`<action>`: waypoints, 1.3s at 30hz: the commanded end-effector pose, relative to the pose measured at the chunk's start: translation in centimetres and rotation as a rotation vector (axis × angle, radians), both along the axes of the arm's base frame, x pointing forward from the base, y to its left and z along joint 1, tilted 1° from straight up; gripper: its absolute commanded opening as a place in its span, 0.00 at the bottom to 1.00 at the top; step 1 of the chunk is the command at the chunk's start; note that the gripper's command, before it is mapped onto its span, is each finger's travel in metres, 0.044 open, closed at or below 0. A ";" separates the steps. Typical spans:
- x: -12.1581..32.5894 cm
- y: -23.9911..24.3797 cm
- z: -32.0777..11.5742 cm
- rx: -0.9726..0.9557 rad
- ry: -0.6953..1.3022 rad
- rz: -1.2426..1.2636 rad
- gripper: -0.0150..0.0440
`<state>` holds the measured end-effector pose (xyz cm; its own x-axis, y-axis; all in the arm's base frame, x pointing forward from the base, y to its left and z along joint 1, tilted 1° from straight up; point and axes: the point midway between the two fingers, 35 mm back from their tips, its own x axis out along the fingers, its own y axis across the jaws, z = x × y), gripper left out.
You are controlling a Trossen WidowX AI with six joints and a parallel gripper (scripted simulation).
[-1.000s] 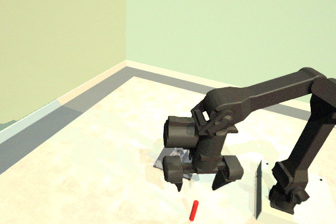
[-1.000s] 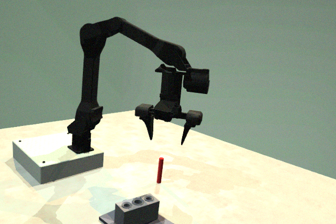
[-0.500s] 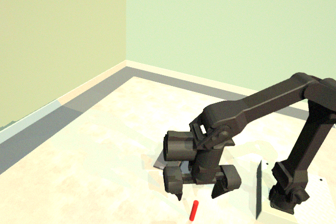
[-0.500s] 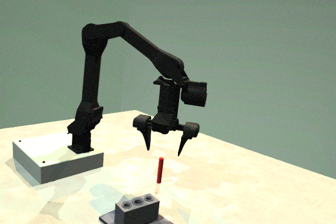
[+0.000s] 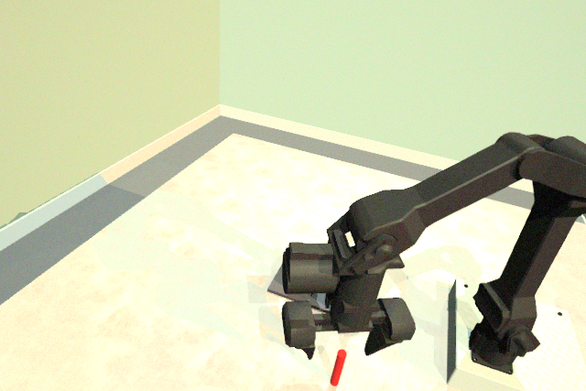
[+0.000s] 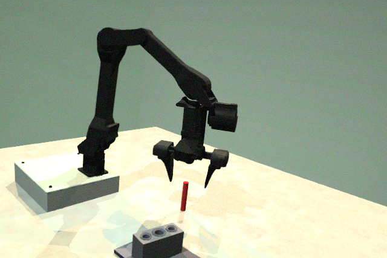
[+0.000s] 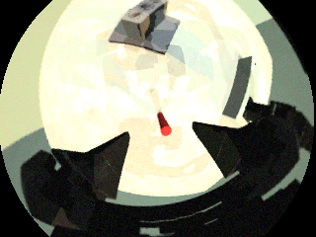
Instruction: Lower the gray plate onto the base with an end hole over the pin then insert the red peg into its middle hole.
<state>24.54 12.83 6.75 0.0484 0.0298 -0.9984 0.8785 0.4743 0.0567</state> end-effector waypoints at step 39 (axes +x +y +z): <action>-0.3 -0.1 -3.5 -0.004 0.012 -0.004 0.25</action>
<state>24.31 12.72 3.37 0.0399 0.0254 -0.9989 0.8790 0.4746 0.0471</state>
